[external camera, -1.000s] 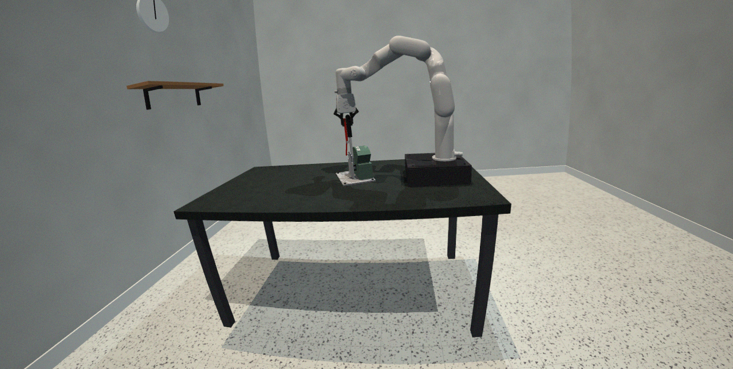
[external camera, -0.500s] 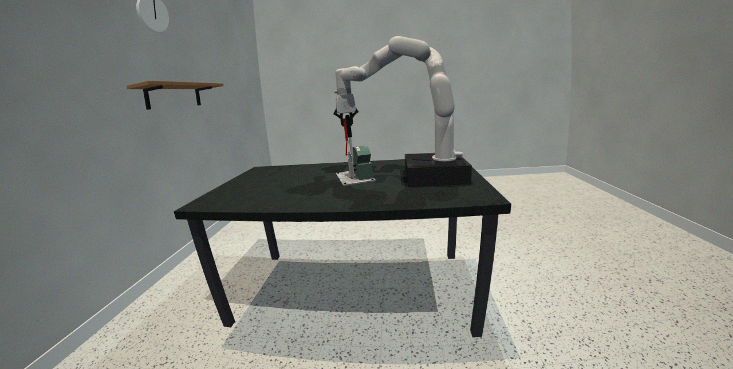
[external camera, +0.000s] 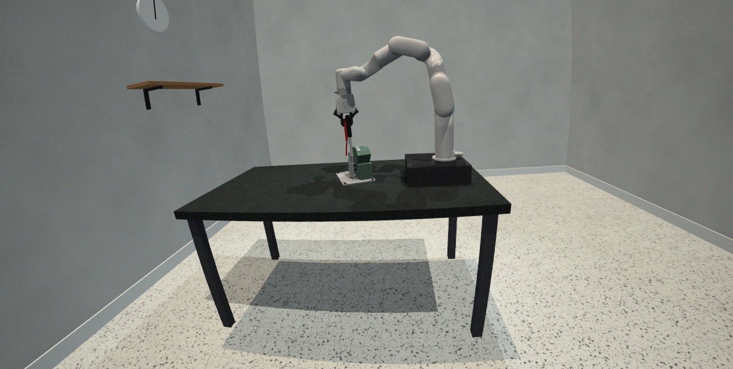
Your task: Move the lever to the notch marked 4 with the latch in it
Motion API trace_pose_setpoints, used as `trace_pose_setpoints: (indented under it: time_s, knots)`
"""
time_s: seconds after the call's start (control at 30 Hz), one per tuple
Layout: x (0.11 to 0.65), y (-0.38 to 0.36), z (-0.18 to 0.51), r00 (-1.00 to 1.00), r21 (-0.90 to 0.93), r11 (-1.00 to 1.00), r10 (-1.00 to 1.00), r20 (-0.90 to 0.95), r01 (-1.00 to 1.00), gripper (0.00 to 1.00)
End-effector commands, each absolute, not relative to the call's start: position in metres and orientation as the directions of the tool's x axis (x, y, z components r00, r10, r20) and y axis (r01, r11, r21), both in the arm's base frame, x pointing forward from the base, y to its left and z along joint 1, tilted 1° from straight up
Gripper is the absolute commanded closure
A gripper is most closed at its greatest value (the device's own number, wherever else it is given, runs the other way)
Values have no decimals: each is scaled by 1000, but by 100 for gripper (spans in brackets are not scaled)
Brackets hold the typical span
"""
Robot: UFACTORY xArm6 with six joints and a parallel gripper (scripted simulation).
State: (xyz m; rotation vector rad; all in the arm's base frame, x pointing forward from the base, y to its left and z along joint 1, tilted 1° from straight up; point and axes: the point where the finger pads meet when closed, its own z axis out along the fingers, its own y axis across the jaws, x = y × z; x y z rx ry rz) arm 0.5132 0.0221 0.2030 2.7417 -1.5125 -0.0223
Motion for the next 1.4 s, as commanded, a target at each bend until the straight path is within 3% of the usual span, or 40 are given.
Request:
trace_pose_setpoints:
  time_s: [0.0, 1.37]
  knots:
    - [516, 20, 205, 533, 11, -533, -846, -4, -846, 100]
    - [542, -22, 190, 533, 11, -533, -846, -4, -846, 100]
